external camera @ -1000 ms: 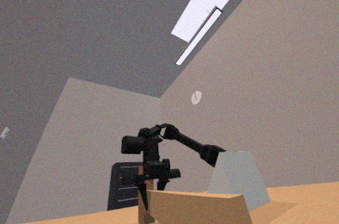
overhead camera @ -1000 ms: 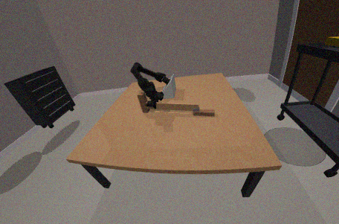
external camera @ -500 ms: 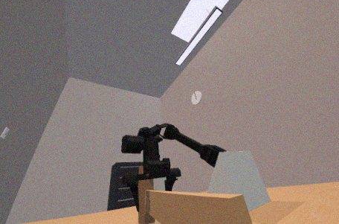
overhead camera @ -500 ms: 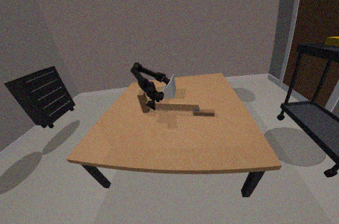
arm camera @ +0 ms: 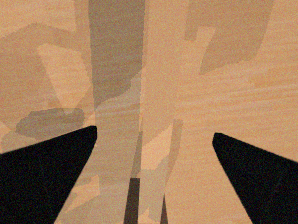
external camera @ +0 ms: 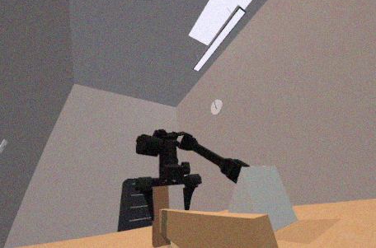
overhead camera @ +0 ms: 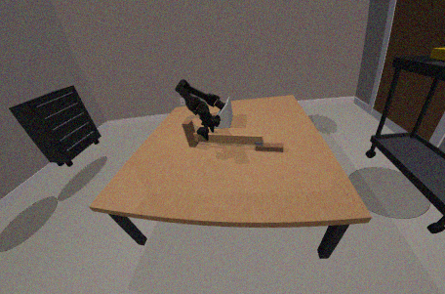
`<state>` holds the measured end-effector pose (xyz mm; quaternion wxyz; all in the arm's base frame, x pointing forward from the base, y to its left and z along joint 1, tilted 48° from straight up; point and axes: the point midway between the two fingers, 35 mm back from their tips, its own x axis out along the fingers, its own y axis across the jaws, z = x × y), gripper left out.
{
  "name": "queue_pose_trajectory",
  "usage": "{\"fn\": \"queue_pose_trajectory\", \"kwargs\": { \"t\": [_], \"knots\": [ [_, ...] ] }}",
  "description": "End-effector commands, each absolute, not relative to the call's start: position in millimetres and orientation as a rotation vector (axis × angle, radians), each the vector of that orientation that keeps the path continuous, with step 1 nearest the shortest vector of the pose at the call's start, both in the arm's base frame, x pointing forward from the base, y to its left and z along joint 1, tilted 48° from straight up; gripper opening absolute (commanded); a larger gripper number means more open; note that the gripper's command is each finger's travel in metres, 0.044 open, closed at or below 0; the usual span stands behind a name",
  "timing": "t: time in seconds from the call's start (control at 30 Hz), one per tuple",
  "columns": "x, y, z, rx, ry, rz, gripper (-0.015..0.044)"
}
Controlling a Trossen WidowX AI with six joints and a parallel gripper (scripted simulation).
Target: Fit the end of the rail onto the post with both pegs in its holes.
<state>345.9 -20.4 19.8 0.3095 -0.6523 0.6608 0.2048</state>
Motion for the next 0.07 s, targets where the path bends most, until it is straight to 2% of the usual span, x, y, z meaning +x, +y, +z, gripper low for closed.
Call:
{"fn": "queue_pose_trajectory", "kwargs": {
  "t": [0.0, 0.03],
  "knots": [
    [345.6, -19.6, 19.2, -1.720, 1.747, 0.543, 0.0440],
    [345.6, -19.6, 19.2, -1.720, 1.747, 0.543, 0.0440]
  ]
}}
